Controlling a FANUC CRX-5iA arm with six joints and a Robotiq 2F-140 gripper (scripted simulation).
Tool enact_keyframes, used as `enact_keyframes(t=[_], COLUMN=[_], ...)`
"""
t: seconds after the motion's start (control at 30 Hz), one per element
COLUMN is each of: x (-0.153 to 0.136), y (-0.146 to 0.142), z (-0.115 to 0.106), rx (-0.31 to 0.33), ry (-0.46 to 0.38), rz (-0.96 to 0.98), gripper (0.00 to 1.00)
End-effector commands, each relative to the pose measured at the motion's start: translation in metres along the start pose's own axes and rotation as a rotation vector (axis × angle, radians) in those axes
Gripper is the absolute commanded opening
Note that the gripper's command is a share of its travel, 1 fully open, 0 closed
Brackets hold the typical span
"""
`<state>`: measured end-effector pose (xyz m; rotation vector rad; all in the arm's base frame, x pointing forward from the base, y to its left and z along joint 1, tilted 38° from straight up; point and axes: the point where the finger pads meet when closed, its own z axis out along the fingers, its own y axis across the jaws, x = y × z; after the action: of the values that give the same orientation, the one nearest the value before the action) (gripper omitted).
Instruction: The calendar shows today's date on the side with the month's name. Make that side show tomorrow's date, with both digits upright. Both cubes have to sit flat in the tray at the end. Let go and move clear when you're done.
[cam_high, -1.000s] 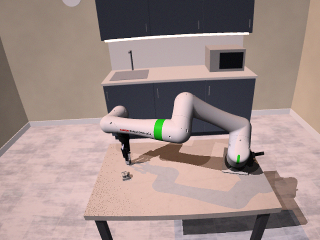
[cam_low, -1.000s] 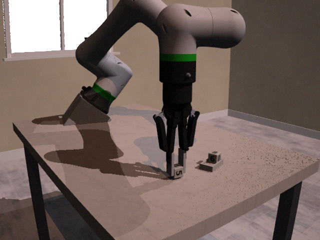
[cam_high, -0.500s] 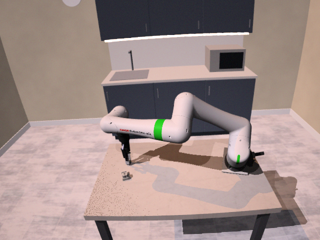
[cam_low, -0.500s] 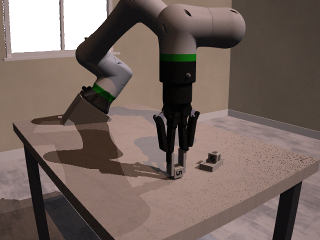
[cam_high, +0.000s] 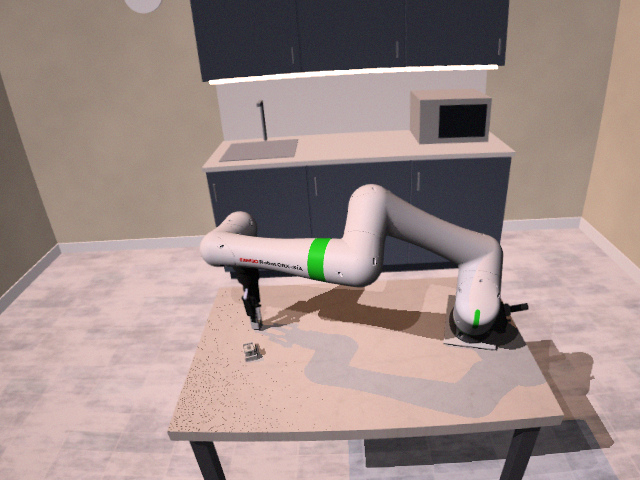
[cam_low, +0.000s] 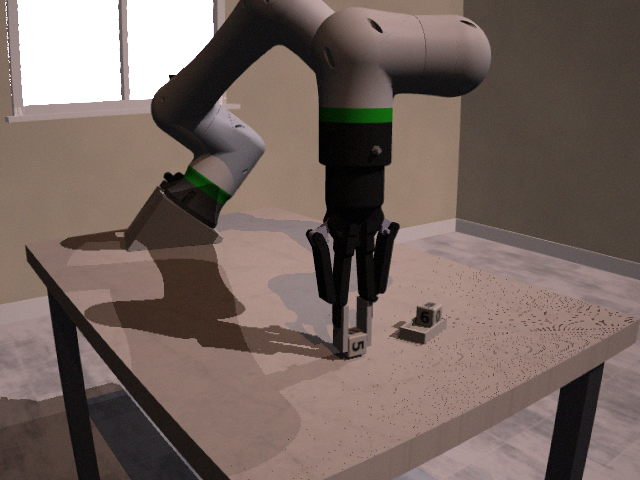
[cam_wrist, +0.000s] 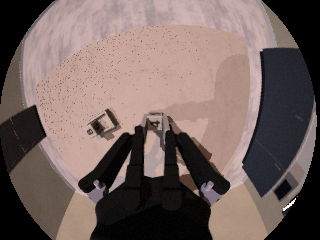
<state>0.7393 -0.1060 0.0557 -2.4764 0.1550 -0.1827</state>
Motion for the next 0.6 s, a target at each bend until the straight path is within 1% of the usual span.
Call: enact_keyframes(t=[0.0, 0.57], x=[0.0002, 0.0001], y=[0.0001, 0.0001], z=[-0.0003, 0.0025], rx=[0.0, 0.0], ry=[0.001, 0.001], rz=[0.0, 0.0], gripper=[0.24, 0.24])
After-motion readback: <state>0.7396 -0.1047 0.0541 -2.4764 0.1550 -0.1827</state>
